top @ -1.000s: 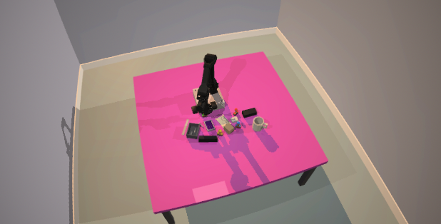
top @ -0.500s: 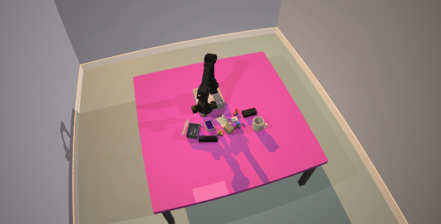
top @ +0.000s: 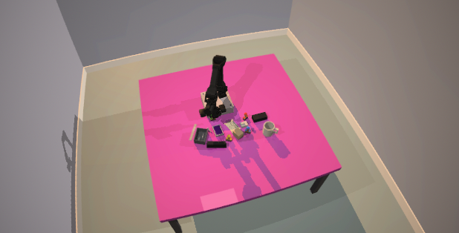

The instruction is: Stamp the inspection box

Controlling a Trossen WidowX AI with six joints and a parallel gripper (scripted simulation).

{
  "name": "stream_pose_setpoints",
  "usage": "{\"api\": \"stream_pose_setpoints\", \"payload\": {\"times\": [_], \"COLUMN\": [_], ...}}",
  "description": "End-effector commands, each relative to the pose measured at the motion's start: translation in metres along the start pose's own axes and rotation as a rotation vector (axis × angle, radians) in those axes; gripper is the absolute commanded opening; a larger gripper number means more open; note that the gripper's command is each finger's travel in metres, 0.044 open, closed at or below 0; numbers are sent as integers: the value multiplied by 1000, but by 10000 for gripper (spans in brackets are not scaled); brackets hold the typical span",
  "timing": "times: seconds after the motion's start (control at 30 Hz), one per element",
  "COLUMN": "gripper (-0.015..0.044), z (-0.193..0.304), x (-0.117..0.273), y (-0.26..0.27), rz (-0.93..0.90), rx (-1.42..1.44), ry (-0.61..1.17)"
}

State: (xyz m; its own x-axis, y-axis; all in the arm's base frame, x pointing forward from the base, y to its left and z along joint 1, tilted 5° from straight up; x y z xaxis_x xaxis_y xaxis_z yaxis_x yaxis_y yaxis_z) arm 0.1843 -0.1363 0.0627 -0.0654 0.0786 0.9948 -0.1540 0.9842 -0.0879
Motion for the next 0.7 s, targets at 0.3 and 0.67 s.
{"api": "stream_pose_setpoints", "payload": {"times": [0.3, 0.67], "gripper": [0, 0], "z": [-1, 0], "x": [8, 13], "y": [-1, -1], "rz": [7, 7], "rx": [-5, -5], "ry": [-1, -1]}}
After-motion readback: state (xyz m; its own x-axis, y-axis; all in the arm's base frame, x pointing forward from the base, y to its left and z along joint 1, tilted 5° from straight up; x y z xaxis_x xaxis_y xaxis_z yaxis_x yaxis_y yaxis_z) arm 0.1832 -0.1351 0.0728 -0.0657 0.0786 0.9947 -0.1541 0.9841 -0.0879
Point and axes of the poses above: the point midway between the two fingers, 35 mm back from their tips, its own x axis back along the fingers, its own y axis across the jaws, z = x × y, the point moved 2 cm from there along x, back along the fingers, and after that the axes turned 13 degrees about x, right-handed, at the moved point
